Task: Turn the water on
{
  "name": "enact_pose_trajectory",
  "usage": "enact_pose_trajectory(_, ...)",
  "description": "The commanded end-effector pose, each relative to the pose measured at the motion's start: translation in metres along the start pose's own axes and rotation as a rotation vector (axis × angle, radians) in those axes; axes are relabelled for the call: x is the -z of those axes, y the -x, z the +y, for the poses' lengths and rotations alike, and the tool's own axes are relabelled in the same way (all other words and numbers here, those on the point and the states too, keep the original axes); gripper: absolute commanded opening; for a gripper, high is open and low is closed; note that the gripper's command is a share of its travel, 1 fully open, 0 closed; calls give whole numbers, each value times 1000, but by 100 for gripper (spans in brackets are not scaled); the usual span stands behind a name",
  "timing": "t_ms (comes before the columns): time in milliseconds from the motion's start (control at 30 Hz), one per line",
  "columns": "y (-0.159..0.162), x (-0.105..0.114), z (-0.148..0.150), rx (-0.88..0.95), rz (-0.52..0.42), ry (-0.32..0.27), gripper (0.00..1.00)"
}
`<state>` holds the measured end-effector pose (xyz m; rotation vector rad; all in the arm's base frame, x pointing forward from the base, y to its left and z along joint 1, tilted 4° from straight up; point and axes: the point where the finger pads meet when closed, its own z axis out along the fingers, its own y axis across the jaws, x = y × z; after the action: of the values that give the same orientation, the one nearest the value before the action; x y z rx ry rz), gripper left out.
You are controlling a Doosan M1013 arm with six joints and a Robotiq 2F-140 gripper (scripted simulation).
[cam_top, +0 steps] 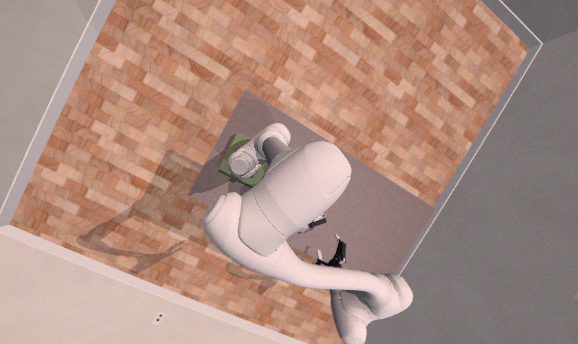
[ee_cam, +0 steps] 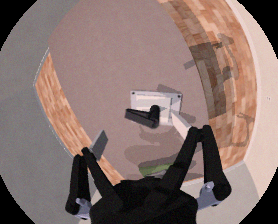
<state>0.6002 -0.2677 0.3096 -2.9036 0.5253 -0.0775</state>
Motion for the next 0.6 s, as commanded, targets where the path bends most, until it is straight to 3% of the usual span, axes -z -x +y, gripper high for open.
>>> enact_pose_trajectory(0,5,-12,-10,162,-1,43,100)
enact_pose_trajectory(567,22,-46,-39,696,-47,180,100)
